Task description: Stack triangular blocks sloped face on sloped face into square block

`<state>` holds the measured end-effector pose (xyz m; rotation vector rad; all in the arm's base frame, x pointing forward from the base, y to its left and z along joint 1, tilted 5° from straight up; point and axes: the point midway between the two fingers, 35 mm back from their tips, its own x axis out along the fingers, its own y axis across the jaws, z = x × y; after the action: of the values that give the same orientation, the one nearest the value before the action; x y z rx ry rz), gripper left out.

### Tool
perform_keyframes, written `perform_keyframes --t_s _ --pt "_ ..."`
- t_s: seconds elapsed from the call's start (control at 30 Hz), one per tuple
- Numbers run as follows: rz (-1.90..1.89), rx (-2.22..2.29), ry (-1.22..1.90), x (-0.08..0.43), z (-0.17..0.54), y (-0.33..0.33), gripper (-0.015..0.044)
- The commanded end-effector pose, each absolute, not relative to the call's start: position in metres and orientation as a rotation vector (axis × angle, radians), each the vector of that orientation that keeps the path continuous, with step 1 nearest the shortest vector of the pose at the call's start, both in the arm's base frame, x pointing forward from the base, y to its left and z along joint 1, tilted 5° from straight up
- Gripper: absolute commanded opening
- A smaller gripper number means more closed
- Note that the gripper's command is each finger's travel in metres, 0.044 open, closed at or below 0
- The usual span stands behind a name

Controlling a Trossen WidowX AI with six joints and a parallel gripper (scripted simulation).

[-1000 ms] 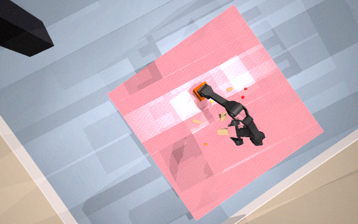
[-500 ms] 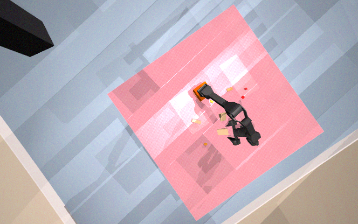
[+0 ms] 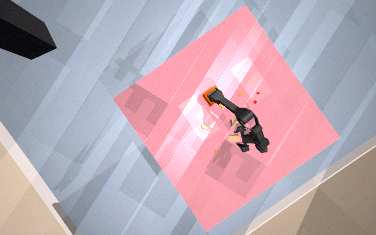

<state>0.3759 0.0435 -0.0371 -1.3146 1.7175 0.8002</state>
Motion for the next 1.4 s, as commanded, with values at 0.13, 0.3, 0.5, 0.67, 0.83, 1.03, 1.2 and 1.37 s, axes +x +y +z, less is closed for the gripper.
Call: perform_keyframes --t_s 0.13,0.3,0.5,0.67,0.83,1.03,1.2,1.37 --pt "0.798 -1.320 1.720 0.3732 -0.0466 0.0363 0.0440" --pt "0.798 -1.320 1.720 0.3730 -0.0474 0.0357 0.0361" --pt "0.798 -1.320 1.720 0.3730 -0.0474 0.0357 0.0223" --pt "0.798 -1.320 1.720 0.3730 -0.0474 0.0357 0.0190" --pt "0.798 -1.319 1.720 0.3730 -0.0467 0.0358 0.0078" --pt "0.798 -1.316 1.720 0.3728 -0.0441 0.0362 0.0000" --pt "0.798 -1.316 1.720 0.3728 -0.0441 0.0362 0.0000" --pt "0.850 -1.256 1.648 0.3714 -0.0406 0.0318 0.0000"
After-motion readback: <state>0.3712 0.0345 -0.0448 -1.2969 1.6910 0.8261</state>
